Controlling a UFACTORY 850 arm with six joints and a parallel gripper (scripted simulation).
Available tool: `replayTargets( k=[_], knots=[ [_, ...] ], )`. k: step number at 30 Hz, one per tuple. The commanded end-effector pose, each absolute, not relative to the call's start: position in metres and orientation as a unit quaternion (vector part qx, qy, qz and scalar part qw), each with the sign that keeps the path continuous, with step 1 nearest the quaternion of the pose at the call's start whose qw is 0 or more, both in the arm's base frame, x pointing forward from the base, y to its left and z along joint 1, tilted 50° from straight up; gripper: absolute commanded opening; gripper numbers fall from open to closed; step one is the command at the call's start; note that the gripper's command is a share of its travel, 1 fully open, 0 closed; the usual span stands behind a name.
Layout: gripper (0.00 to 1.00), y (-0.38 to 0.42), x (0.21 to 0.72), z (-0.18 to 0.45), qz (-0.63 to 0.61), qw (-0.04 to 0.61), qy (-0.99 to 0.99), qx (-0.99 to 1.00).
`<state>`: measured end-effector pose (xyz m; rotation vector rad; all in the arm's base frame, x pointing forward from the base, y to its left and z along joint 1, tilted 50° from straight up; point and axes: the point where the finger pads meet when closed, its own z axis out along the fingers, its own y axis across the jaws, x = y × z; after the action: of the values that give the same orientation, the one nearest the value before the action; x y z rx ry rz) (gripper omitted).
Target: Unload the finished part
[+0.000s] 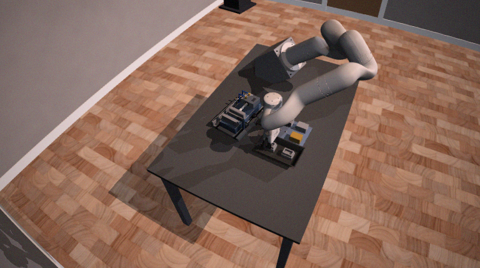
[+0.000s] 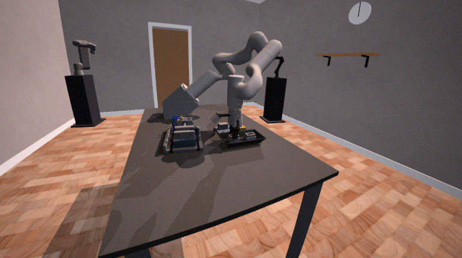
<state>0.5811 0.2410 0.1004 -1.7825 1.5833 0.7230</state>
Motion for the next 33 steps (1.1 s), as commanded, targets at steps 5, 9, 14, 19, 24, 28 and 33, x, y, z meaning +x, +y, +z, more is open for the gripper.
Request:
replayTargets(
  k=[5, 9, 14, 19, 24, 28, 33],
  knots=[
    [0.0, 0.2428, 0.5819, 0.0991, 0.274, 0.32, 0.602, -0.678],
    [0.0, 0.2436, 0.5819, 0.0985, 0.274, 0.32, 0.602, -0.678],
    [0.0, 0.244, 0.5819, 0.0981, 0.274, 0.32, 0.602, -0.678],
    [0.0, 0.244, 0.5819, 0.0981, 0.274, 0.32, 0.602, -0.678],
    [0.0, 0.244, 0.5819, 0.0981, 0.274, 0.32, 0.602, -0.678],
    [0.0, 0.244, 0.5819, 0.0981, 0.274, 0.32, 0.602, -0.678],
    [0.69, 0.244, 0.5819, 0.0981, 0.274, 0.32, 0.602, -0.678]
  ],
)
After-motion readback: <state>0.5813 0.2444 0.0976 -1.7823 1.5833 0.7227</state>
